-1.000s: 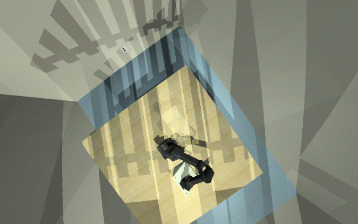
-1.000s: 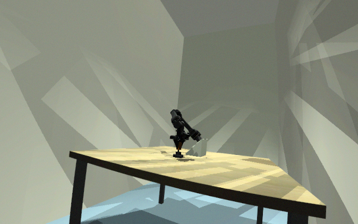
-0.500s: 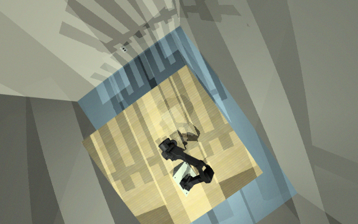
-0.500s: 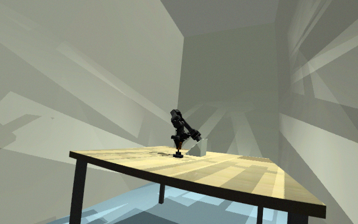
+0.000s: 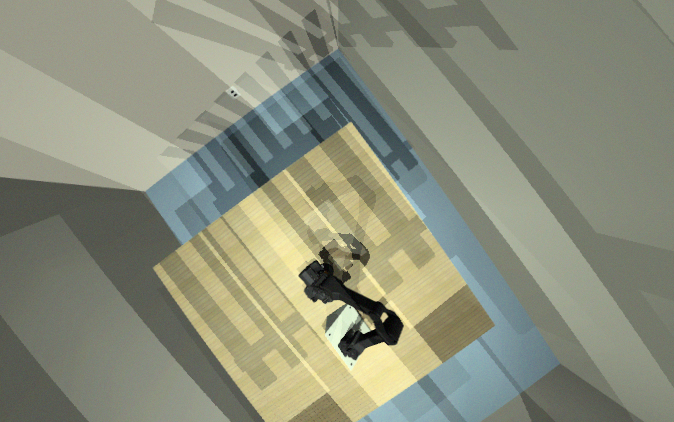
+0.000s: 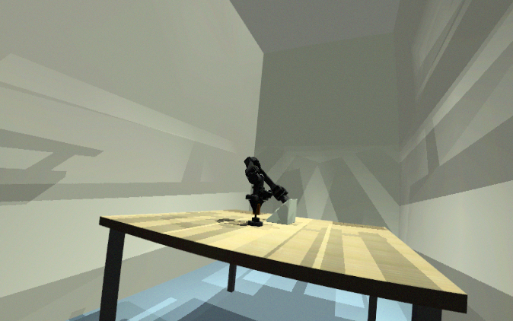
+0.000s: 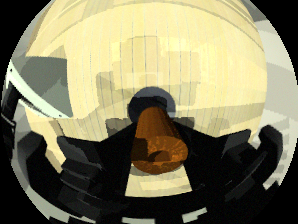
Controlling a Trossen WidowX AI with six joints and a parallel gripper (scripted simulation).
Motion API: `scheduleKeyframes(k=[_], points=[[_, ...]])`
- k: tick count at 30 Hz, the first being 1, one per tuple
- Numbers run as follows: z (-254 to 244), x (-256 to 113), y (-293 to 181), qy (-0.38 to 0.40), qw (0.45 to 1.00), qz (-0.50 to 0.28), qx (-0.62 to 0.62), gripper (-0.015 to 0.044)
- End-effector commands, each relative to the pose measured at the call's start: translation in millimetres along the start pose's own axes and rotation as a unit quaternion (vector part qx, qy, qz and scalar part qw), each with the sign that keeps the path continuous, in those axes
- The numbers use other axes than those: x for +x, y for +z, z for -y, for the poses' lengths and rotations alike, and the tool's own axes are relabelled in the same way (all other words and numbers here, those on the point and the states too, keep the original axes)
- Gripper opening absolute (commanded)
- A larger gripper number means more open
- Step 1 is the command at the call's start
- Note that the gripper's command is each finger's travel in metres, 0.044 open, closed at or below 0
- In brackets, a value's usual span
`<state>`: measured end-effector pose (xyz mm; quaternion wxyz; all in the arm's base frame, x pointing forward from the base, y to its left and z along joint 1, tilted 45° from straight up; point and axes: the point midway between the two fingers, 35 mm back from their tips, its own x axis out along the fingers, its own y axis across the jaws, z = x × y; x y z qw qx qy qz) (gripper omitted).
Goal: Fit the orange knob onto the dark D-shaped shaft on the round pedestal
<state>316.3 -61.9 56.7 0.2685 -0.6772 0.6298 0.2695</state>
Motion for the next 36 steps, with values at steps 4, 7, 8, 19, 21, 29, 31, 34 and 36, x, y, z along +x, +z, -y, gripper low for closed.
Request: scheduleKeyframes(k=[4,7,8,19,21,29,31,34,36], points=[[0.2,-1.8,-0.5,-0.001,1.000,0.000,-0.001,0.0000],[0.7,-4.0,-1.0,-0.001,1.000,0.000,-0.001,0.0000],[1.0,-4.3,-1.1,-0.001,1.000,0.000,-0.001,0.0000],[1.1,-1.6,-0.2,0.000,0.994,0.000,-0.105,0.0000],[0.6,-1.2,-0.2,0.000,0.994,0.000,-0.105,0.0000],[0.4,0.1,-0.7,0.000,0.994,-0.001,-0.105,0.0000],[0.4,0.1,-0.7,0.000,0.994,-0.001,-0.105,0.0000],[0.7,-2.0,-0.5,0.000,0.994,0.000,-0.105,0.0000],[1.1,-3.5,-0.5,0.000,0.994,0.000,-0.105,0.0000]])
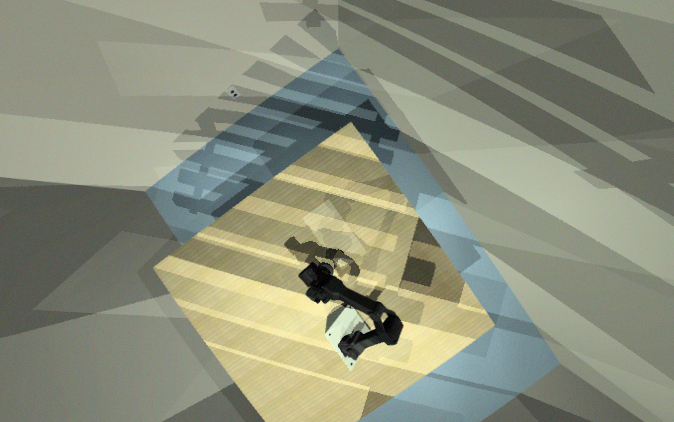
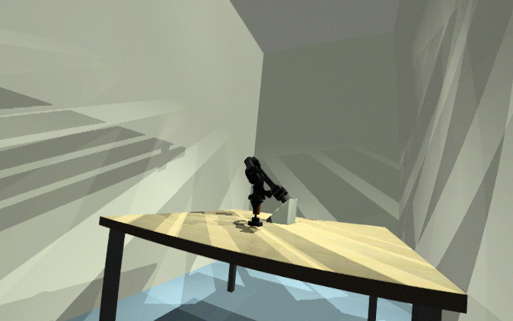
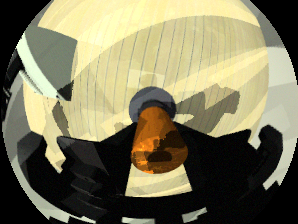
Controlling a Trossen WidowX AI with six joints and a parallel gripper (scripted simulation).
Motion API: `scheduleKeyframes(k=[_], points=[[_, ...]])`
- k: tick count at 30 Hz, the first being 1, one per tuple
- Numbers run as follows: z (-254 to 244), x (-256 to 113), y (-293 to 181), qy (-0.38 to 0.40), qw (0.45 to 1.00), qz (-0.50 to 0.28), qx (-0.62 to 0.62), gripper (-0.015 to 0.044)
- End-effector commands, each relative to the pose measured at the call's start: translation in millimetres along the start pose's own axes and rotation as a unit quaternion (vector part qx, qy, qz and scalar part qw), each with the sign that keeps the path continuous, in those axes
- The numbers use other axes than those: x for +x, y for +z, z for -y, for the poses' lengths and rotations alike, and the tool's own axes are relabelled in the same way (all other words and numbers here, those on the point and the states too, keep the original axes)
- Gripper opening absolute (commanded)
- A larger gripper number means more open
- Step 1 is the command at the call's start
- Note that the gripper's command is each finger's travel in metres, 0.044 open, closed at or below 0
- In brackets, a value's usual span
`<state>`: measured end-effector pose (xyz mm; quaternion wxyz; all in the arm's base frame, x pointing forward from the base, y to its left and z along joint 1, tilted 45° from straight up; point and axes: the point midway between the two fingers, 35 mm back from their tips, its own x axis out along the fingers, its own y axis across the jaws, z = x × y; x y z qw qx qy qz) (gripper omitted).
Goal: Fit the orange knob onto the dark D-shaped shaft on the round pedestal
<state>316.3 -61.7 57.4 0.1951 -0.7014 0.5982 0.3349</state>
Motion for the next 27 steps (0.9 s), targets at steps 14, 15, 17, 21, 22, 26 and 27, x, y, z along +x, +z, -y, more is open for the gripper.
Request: scheduleKeyframes(k=[14,15,17,21,22,26,27], points=[[0.7,-0.7,0.0,-0.001,0.995,-0.001,-0.104,0.0000],[0.5,-0.6,0.1,-0.001,0.995,-0.001,-0.104,0.0000],[0.4,0.3,0.0,-0.001,0.995,-0.001,-0.104,0.0000],[0.6,0.7,-0.4,-0.001,0.995,-0.001,-0.104,0.0000],[0.6,0.7,-0.4,-0.001,0.995,-0.001,-0.104,0.0000],[0.7,0.7,-0.3,-0.001,0.995,-0.001,-0.104,0.0000],[0.7,0.7,-0.3,-0.001,0.995,-0.001,-0.104,0.0000]])
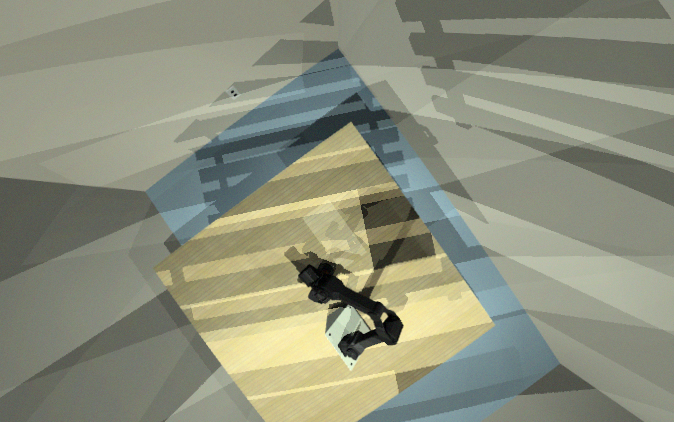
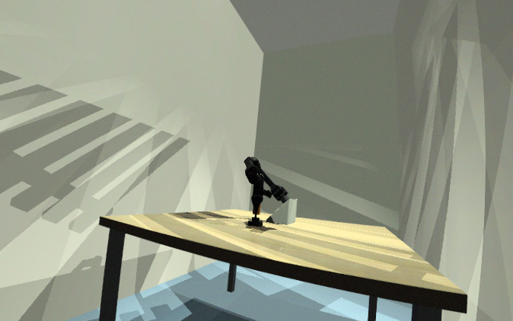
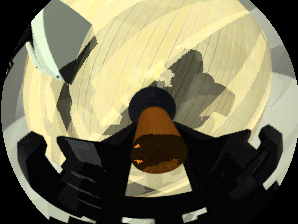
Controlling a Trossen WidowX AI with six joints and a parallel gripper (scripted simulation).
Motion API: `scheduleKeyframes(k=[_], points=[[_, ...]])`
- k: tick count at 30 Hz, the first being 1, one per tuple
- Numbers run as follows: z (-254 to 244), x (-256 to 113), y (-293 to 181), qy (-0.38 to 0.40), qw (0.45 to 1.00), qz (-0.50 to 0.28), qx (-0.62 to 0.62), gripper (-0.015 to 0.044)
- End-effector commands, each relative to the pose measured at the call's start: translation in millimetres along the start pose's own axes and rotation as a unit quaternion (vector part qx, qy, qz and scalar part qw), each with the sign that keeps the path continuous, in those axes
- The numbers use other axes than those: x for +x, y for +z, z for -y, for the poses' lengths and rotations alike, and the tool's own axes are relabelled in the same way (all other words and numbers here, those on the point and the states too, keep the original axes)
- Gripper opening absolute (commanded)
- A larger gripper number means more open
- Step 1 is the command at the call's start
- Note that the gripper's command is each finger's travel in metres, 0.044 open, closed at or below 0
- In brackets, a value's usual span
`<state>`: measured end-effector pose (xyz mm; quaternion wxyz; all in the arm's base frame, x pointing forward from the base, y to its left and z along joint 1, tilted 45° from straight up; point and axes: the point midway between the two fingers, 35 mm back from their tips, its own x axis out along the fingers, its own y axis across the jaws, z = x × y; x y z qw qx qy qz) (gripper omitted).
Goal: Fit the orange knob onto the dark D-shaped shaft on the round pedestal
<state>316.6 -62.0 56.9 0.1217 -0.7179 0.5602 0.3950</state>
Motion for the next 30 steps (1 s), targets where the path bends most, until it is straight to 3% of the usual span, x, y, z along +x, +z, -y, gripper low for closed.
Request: scheduleKeyframes(k=[1,7,14,30], points=[[0.3,0.1,-0.5,-0.001,1.000,-0.001,-0.001,0.0000],[0.9,-3.9,-0.8,-0.001,1.000,-0.001,-0.005,0.0000],[1.3,-3.1,-0.7,-0.001,0.995,-0.001,-0.104,0.0000],[0.7,0.5,-0.4,-0.001,0.994,-0.001,-0.105,0.0000]])
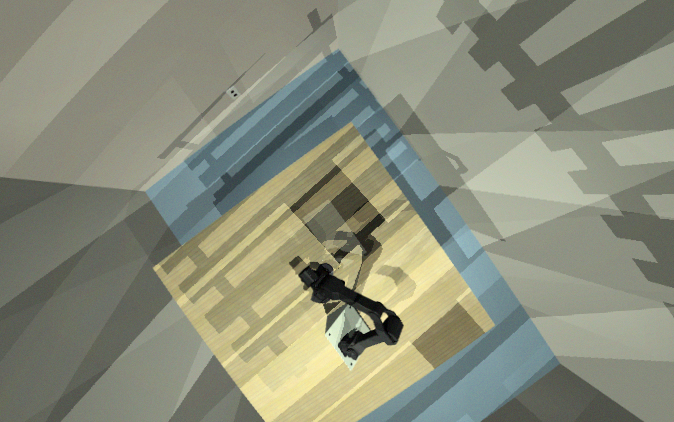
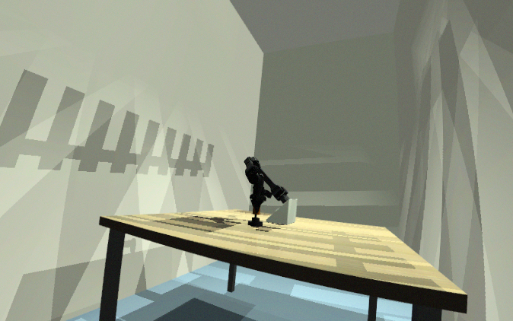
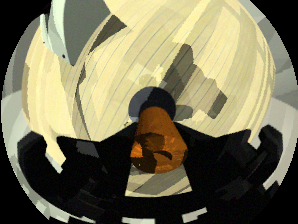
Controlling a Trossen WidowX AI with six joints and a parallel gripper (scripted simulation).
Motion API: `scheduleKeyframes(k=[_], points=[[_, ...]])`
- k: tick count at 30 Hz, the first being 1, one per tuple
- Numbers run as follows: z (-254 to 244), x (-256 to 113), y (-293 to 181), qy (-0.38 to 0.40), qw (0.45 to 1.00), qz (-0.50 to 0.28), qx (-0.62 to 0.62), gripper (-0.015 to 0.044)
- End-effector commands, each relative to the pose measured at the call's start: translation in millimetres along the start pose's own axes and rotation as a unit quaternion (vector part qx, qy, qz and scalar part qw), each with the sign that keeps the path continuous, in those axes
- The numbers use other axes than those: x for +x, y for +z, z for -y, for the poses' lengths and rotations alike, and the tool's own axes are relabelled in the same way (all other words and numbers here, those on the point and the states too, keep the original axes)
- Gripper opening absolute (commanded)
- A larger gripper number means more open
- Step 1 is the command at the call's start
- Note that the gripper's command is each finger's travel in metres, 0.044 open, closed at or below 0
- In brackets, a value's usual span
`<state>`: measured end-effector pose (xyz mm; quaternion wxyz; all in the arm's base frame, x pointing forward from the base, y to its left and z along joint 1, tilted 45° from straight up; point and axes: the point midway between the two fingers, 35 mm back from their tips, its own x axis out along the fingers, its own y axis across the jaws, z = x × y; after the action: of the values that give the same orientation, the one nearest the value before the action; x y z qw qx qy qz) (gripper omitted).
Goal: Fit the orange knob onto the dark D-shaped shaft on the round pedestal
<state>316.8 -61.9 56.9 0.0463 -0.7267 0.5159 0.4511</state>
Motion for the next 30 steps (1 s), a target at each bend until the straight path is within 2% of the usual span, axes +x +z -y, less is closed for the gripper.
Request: scheduleKeyframes(k=[1,10,17,30], points=[[0.4,0.6,-0.5,0.000,1.000,-0.001,-0.001,0.0000],[0.5,-3.8,-0.6,0.000,1.000,-0.001,-0.005,0.0000],[0.8,-3.2,-0.9,0.000,0.995,-0.001,-0.104,0.0000],[0.4,0.2,-0.3,0.000,0.994,-0.001,-0.106,0.0000]])
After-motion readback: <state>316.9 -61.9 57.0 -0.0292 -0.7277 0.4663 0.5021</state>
